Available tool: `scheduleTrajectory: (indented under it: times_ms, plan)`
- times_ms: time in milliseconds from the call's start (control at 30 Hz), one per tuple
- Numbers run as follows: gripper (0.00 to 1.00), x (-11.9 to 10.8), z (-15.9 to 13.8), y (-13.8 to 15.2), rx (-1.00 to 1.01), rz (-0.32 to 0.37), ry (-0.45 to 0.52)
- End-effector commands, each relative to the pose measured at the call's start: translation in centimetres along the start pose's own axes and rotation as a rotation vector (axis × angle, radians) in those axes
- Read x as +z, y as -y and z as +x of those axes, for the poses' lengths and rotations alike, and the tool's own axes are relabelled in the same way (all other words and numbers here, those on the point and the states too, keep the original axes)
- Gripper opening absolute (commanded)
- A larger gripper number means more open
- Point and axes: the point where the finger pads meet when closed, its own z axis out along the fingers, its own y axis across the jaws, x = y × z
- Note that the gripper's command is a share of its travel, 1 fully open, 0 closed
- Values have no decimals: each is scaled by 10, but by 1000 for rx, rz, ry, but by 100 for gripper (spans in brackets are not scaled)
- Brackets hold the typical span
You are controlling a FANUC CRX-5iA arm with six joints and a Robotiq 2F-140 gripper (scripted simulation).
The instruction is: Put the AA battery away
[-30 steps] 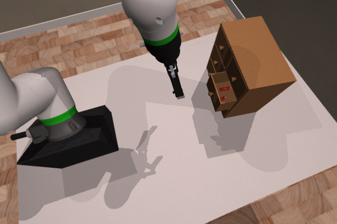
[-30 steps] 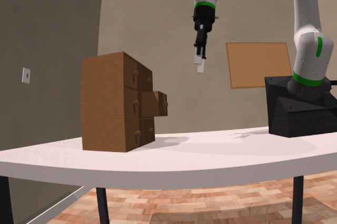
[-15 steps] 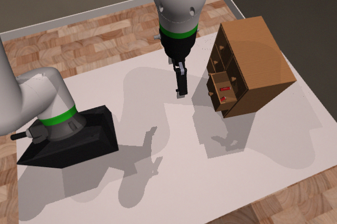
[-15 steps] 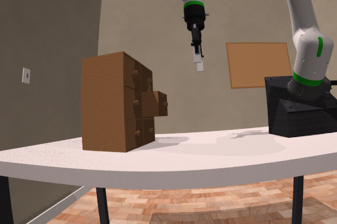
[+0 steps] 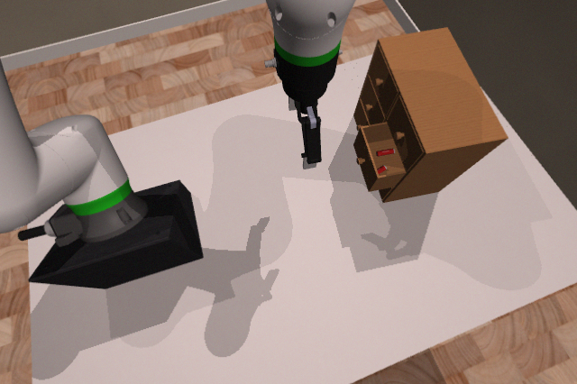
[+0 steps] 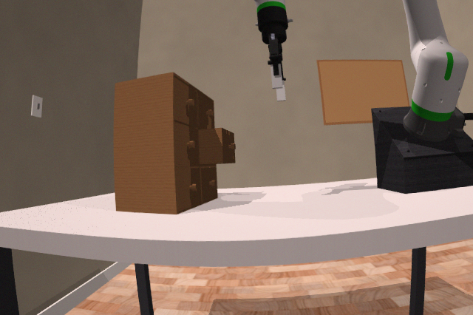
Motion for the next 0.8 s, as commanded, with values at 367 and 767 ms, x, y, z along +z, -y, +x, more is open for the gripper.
scheduleTrajectory:
  times_ms: [367,767]
  plan:
    - [100,3,-23,-6,0,0,0]
    - [100,12,-77,-21,0,0,0]
